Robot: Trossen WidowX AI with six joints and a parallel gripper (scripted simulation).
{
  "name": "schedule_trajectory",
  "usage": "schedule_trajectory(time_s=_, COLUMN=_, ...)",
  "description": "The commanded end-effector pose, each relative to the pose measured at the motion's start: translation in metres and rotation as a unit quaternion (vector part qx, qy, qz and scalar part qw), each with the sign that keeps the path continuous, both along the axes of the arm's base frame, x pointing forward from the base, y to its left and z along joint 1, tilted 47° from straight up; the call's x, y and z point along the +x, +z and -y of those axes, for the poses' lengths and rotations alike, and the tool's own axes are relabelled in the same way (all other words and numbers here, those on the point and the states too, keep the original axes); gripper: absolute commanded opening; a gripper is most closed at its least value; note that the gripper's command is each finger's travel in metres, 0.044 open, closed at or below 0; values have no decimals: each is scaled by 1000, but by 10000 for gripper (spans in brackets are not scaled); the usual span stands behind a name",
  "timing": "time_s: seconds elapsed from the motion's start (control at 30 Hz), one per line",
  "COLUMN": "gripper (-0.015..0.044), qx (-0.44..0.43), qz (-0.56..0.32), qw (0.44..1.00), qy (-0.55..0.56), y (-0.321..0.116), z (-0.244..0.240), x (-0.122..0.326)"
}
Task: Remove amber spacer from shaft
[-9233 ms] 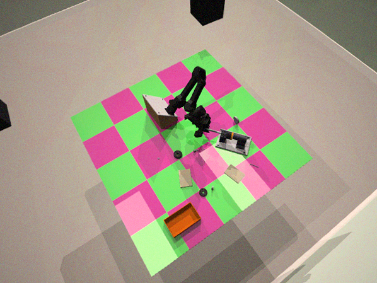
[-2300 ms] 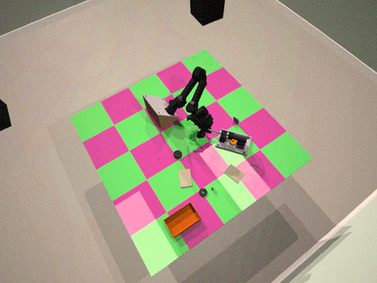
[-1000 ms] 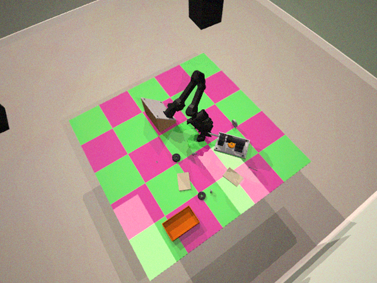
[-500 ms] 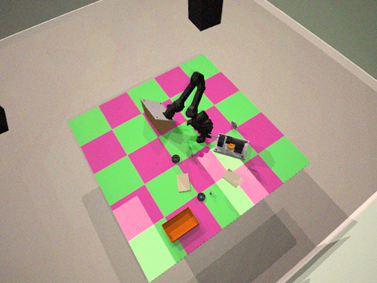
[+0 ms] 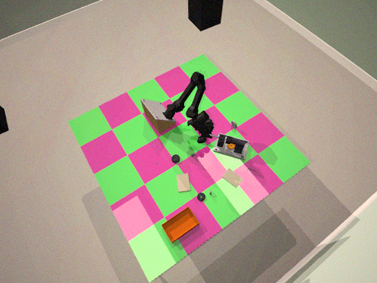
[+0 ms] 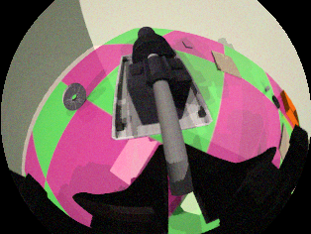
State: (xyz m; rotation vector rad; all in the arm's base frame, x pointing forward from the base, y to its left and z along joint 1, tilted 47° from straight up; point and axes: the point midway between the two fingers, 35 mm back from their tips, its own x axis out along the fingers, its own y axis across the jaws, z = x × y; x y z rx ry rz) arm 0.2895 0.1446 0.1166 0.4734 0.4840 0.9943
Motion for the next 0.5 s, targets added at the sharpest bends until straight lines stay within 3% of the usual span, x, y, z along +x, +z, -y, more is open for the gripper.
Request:
schedule_trajectory(time_s=0.0, gripper=0, qx=1, qz=0, qw=1000, qy=1, y=2, z=-1, x=2)
schedule_trajectory(time_s=0.47, gripper=0, qx=1, qz=0, qw=1000, qy=1, y=3, z=-3, x=4)
